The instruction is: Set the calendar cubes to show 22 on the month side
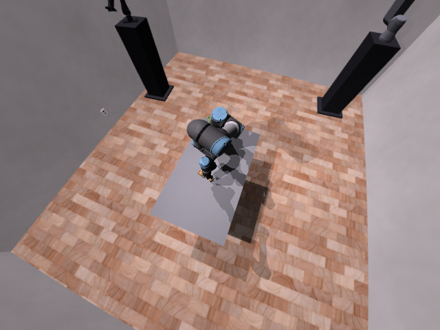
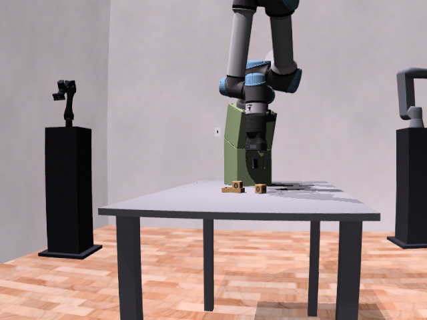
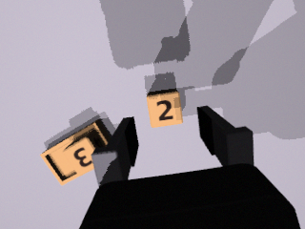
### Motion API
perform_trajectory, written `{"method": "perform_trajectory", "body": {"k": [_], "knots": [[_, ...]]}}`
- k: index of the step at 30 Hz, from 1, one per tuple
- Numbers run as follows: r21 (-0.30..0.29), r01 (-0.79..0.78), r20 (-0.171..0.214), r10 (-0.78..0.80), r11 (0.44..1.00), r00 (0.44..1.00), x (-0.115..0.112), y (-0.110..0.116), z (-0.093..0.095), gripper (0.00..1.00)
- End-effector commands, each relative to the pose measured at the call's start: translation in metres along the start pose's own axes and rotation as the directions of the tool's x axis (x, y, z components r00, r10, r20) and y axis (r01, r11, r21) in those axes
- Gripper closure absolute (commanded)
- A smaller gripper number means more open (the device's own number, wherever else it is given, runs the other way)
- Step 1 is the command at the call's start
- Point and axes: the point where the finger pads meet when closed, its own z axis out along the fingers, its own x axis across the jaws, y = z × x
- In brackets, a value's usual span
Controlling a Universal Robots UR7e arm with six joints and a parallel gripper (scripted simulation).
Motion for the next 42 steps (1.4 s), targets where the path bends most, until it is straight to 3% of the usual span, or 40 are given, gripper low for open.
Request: {"method": "perform_trajectory", "body": {"k": [1, 20, 42], "knots": [[-0.001, 0.0, 0.0, 0.0, 1.0, 1.0, 0.0, 0.0, 0.0, 0.1], [-0.001, 0.0, 0.0, 0.0, 1.0, 1.0, 0.0, 0.0, 0.004, 0.1], [-0.001, 0.0, 0.0, 0.0, 1.0, 1.0, 0.0, 0.0, 0.031, 0.1]]}}
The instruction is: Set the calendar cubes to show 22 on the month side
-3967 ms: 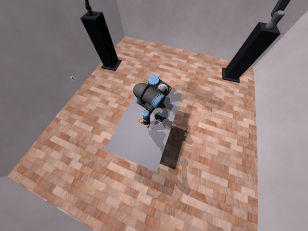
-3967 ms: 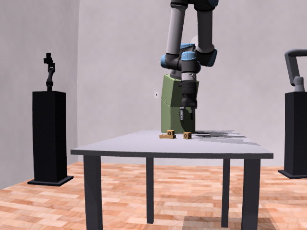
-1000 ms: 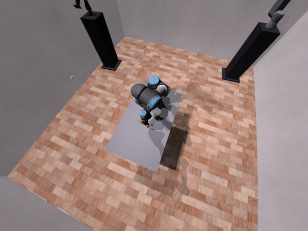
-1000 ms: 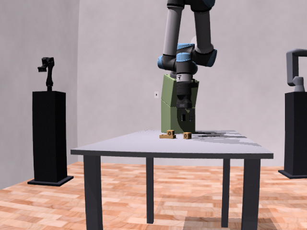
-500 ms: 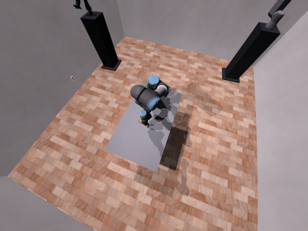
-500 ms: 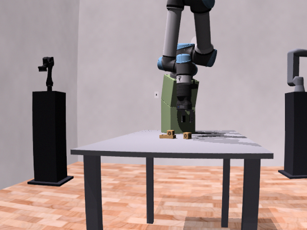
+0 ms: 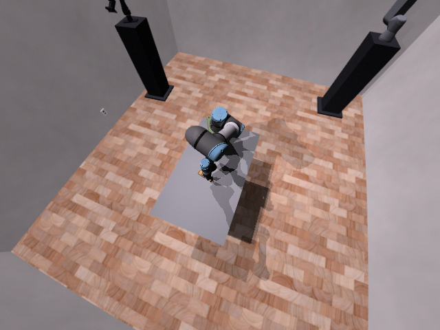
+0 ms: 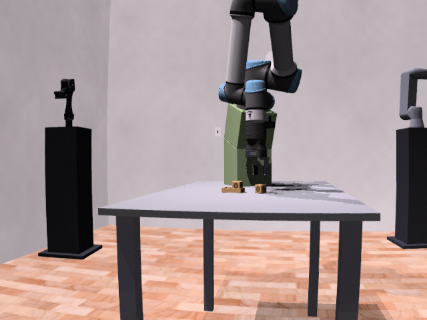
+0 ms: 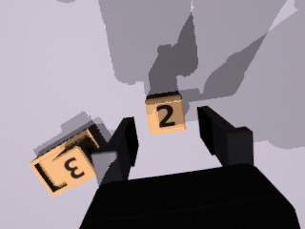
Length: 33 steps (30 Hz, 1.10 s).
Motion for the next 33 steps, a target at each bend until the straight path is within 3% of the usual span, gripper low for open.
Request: {"method": "perform_trajectory", "body": {"k": [1, 17, 33], "knots": [[-0.001, 0.0, 0.0, 0.0, 1.0, 1.0, 0.0, 0.0, 0.008, 0.1], [-0.001, 0.0, 0.0, 0.0, 1.0, 1.0, 0.0, 0.0, 0.025, 0.1], [-0.001, 0.0, 0.0, 0.0, 1.0, 1.0, 0.0, 0.0, 0.027, 0.1]]}}
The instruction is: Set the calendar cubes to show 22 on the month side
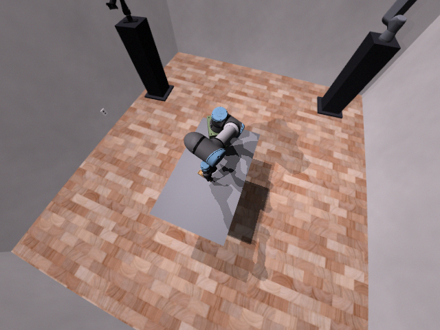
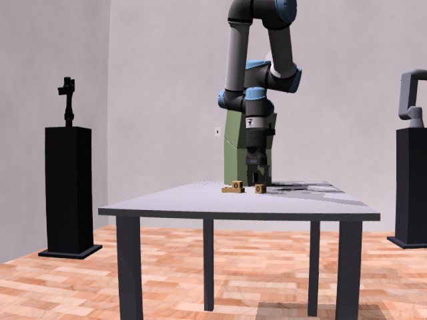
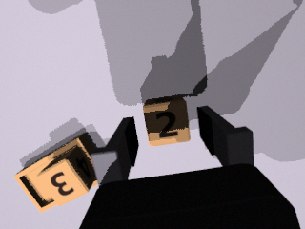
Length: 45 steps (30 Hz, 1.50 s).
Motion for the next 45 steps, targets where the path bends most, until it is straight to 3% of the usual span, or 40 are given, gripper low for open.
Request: {"method": "perform_trajectory", "body": {"k": [1, 34, 45], "knots": [[-0.001, 0.0, -0.001, 0.0, 1.0, 1.0, 0.0, 0.0, 0.0, 0.1], [-0.001, 0.0, -0.001, 0.0, 1.0, 1.0, 0.0, 0.0, -0.001, 0.1], [-0.001, 0.0, -0.001, 0.0, 1.0, 1.0, 0.0, 0.0, -0.021, 0.1]]}}
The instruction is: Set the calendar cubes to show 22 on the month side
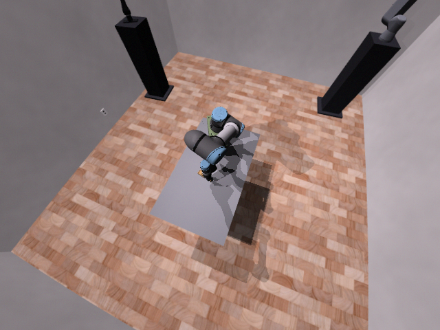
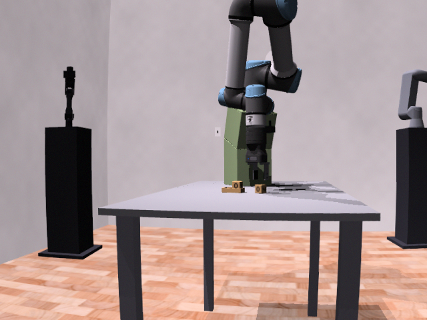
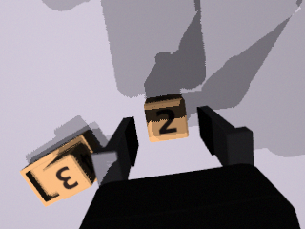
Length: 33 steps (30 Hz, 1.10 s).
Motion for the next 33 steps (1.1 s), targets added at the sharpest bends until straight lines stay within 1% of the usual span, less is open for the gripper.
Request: {"method": "perform_trajectory", "body": {"k": [1, 5, 8, 20, 24, 28, 30, 33], "knots": [[-0.002, 0.0, -0.001, 0.0, 1.0, 1.0, 0.0, 0.0, -0.014, 0.1], [-0.002, 0.0, -0.001, 0.0, 1.0, 1.0, 0.0, 0.0, -0.025, 0.1], [-0.002, 0.0, -0.001, 0.0, 1.0, 1.0, 0.0, 0.0, -0.029, 0.1], [-0.007, 0.001, 0.0, -0.001, 1.0, 1.0, 0.0, 0.0, -0.03, 0.1], [-0.024, 0.002, 0.002, -0.002, 1.0, 1.0, 0.0, 0.0, -0.029, 0.1], [-0.053, 0.004, 0.005, -0.003, 0.999, 1.0, 0.0, 0.0, -0.027, 0.1], [-0.053, 0.004, 0.005, -0.003, 0.999, 1.0, 0.0, 0.0, -0.027, 0.1], [-0.081, 0.005, 0.006, -0.004, 0.997, 1.0, -0.001, 0.0, -0.026, 0.1]]}}
